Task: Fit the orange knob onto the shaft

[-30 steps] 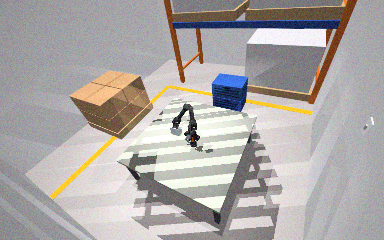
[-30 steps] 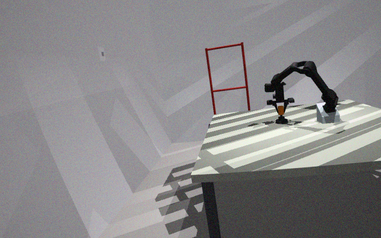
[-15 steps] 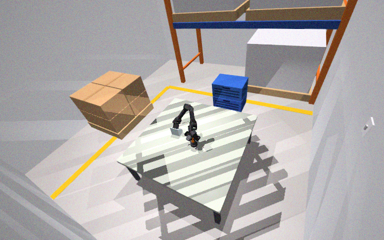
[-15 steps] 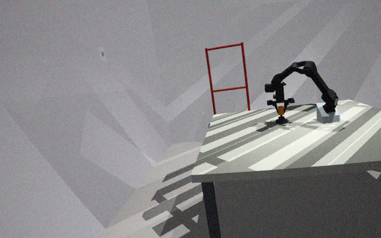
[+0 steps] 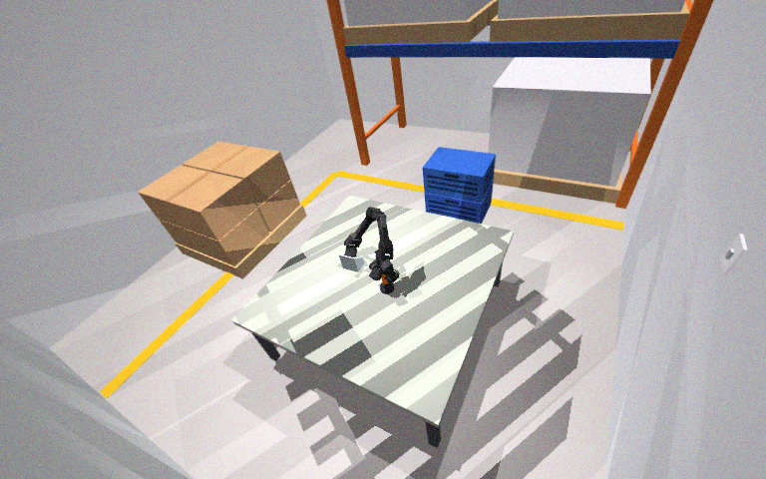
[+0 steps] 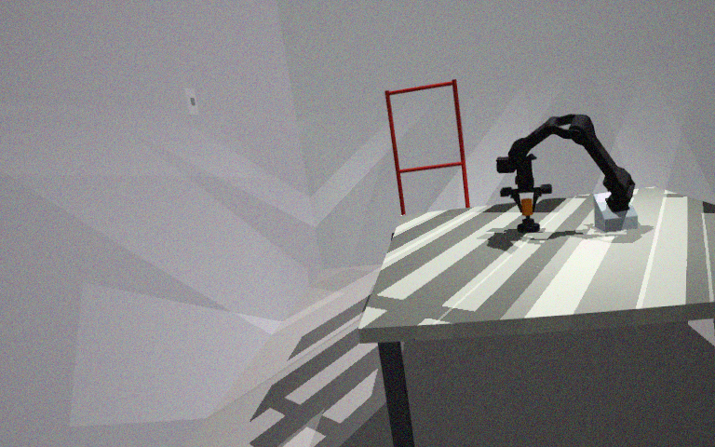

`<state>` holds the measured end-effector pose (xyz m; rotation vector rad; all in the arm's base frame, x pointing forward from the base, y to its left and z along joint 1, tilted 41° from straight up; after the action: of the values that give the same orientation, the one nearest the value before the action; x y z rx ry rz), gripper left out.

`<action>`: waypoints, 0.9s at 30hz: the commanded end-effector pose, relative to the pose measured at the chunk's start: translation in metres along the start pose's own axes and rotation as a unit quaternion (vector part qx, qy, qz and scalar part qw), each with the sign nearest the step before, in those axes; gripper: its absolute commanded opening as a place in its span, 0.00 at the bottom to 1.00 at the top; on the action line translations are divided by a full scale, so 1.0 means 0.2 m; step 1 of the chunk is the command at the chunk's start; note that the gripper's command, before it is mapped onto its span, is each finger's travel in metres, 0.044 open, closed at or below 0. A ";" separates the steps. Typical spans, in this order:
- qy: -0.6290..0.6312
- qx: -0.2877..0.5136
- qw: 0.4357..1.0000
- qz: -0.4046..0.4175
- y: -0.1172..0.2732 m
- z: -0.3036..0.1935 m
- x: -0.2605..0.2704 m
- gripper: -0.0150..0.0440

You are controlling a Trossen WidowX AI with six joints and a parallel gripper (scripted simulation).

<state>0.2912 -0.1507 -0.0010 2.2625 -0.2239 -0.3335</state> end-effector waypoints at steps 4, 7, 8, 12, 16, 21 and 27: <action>-0.024 -0.001 1.000 0.002 0.00 0.01 0.00 0.25; -0.024 -0.001 1.000 0.002 -0.01 0.01 0.00 0.25; -0.024 -0.001 1.000 0.002 -0.01 0.00 -0.01 0.25; -0.024 -0.001 1.000 0.002 -0.01 0.00 -0.01 0.25; -0.024 -0.001 1.000 0.002 -0.01 0.00 -0.01 0.25; -0.024 -0.001 1.000 0.002 0.01 0.00 0.00 0.25; -0.086 -0.001 0.996 0.002 0.01 0.00 0.00 0.25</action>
<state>0.2909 -0.1500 -0.0004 2.2463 -0.2786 -0.4568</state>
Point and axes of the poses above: the point midway between the two fingers, 35 mm back from their tips, its own y axis back along the fingers, its own x axis across the jaws, z = x × y, the point moved 6 cm from there along y, back along the fingers, and after that the axes turned 3 degrees about y, right-handed, at the moved point
